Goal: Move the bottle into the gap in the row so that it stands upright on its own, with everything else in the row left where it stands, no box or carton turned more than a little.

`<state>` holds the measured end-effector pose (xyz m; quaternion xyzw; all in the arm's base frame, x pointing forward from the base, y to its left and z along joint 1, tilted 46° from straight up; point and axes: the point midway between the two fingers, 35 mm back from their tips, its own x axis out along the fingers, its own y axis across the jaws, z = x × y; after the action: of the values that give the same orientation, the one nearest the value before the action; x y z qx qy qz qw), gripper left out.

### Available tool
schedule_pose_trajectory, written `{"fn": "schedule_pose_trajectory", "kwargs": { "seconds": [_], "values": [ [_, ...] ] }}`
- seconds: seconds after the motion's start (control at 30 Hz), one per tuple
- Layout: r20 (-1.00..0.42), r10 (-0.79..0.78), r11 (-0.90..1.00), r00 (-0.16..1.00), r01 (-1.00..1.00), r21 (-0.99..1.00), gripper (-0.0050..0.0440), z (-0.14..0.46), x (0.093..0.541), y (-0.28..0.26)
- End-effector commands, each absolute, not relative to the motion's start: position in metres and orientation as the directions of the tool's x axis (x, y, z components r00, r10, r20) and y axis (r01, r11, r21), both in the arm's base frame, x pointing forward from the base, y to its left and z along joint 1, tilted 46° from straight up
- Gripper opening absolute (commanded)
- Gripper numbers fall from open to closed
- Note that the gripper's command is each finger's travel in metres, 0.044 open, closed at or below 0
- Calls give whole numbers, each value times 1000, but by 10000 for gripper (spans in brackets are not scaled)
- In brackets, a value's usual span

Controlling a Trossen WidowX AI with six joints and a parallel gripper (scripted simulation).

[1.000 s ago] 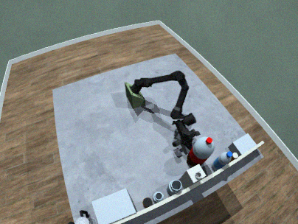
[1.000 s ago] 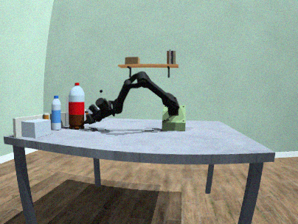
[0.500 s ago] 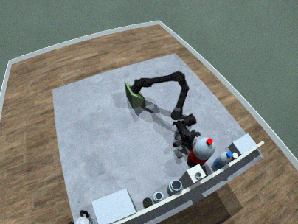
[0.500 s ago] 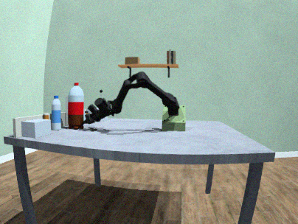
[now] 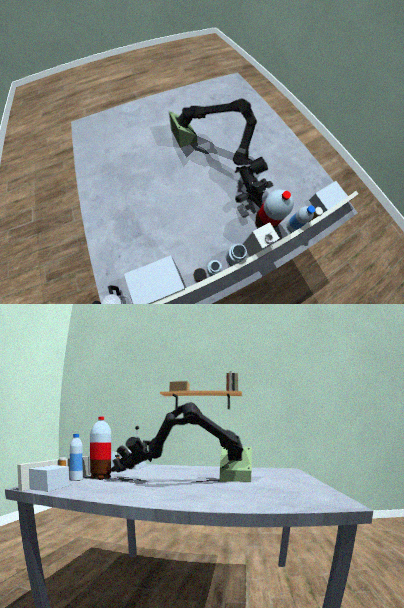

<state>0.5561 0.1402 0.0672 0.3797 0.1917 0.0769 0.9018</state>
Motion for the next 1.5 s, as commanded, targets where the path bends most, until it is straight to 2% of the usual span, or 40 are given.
{"fn": "schedule_pose_trajectory", "kwargs": {
  "seconds": [0.0, 1.47],
  "values": [
    [-273, 283, 701, 920, -4, 713, -50, 73, 561, 139],
    [-272, 282, 701, 920, -4, 713, -50, 74, 570, 139]
  ]
}}
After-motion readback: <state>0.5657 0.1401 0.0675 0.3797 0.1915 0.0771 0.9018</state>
